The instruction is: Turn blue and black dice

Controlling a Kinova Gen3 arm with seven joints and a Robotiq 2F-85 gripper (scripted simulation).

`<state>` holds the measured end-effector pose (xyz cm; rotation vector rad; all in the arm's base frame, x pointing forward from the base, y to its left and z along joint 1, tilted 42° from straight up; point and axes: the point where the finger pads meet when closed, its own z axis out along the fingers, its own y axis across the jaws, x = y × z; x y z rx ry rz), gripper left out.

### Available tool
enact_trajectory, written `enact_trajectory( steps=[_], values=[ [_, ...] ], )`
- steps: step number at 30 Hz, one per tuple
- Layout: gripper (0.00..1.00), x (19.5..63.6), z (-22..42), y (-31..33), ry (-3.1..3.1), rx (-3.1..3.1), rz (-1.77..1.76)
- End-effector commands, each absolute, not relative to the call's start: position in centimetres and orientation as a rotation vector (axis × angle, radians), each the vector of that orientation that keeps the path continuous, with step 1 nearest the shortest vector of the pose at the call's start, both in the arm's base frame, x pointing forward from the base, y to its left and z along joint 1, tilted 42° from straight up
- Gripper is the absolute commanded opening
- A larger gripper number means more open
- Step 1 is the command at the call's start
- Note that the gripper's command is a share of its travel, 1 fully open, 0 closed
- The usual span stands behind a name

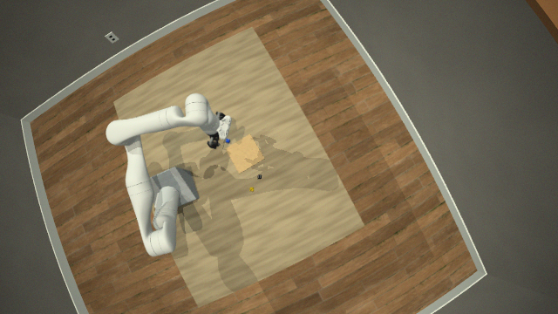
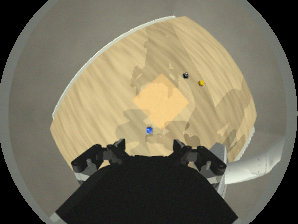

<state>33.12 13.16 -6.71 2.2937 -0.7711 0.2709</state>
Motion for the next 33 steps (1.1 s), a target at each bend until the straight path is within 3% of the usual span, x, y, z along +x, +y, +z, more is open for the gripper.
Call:
enact_trajectory(
  steps=[1,33],
  values=[
    [1.00,33.1,-6.7,13.2,-0.766,2.297,0.270],
    [1.00,33.3,-8.1,12.0,-0.099,2.402,0.011]
  ],
)
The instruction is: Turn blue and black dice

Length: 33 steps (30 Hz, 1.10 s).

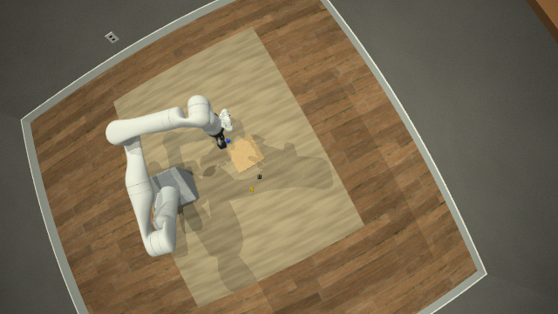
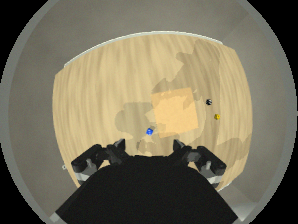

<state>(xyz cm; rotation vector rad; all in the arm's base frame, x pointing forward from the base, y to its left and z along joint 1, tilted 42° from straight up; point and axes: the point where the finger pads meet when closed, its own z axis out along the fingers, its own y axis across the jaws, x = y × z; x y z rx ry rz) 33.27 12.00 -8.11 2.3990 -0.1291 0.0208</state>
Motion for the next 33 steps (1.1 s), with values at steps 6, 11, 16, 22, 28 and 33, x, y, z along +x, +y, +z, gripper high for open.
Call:
enact_trajectory(
  steps=[6,11,16,22,28,33],
  values=[
    [1.00,33.3,-8.7,11.6,0.162,2.400,-0.090],
    [1.00,33.3,-9.2,11.2,0.381,2.381,-0.174],
    [1.00,33.3,-9.5,11.0,0.505,2.362,-0.222],
    [1.00,33.3,-10.0,10.6,0.728,2.315,-0.308],
    [1.00,33.2,-10.4,10.2,0.901,2.265,-0.375],
    [1.00,33.2,-10.5,10.1,0.966,2.243,-0.399]
  ],
)
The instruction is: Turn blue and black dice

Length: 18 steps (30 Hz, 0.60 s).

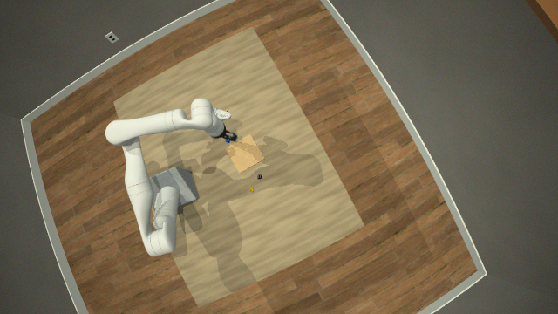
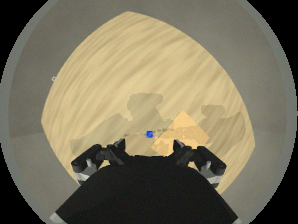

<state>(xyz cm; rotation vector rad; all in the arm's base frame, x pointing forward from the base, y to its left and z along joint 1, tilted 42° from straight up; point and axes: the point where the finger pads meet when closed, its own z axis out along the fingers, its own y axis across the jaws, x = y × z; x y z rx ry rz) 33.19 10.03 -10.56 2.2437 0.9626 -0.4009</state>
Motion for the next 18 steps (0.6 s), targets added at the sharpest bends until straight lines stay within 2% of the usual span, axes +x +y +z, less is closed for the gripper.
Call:
enact_trajectory(
  steps=[1,18],
  values=[
    [1.00,33.20,-10.57,10.09,0.984,2.237,-0.406],
    [1.00,33.18,-10.81,9.90,1.089,2.198,-0.447]
  ],
)
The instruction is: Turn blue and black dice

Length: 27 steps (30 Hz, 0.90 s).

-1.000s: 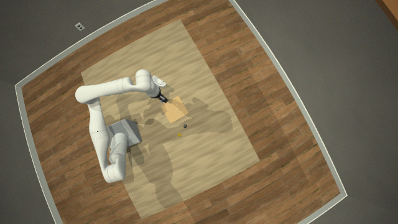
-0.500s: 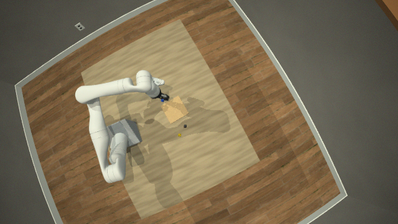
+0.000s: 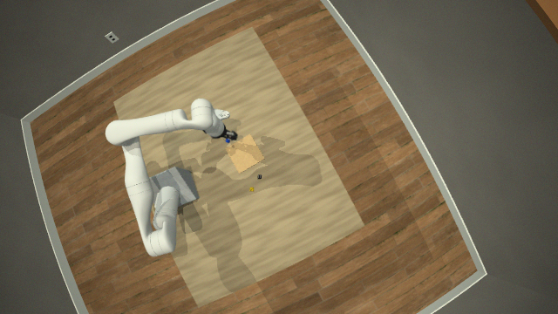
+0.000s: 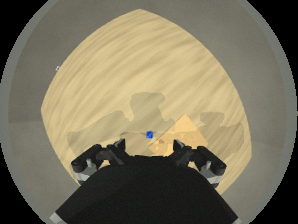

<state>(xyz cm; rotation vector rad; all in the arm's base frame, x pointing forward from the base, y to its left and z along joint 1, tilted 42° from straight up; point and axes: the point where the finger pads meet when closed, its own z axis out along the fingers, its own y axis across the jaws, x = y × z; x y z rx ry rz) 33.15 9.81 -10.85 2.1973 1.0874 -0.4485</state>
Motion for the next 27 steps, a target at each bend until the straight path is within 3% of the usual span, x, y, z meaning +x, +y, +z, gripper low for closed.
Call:
enact_trajectory(
  steps=[1,2,27],
  values=[
    [1.00,33.18,-10.81,9.90,1.089,2.198,-0.447],
    [0.31,33.18,-10.81,9.90,1.089,2.198,-0.447],
    [0.31,33.18,-10.81,9.90,1.089,2.198,-0.447]
  ],
)
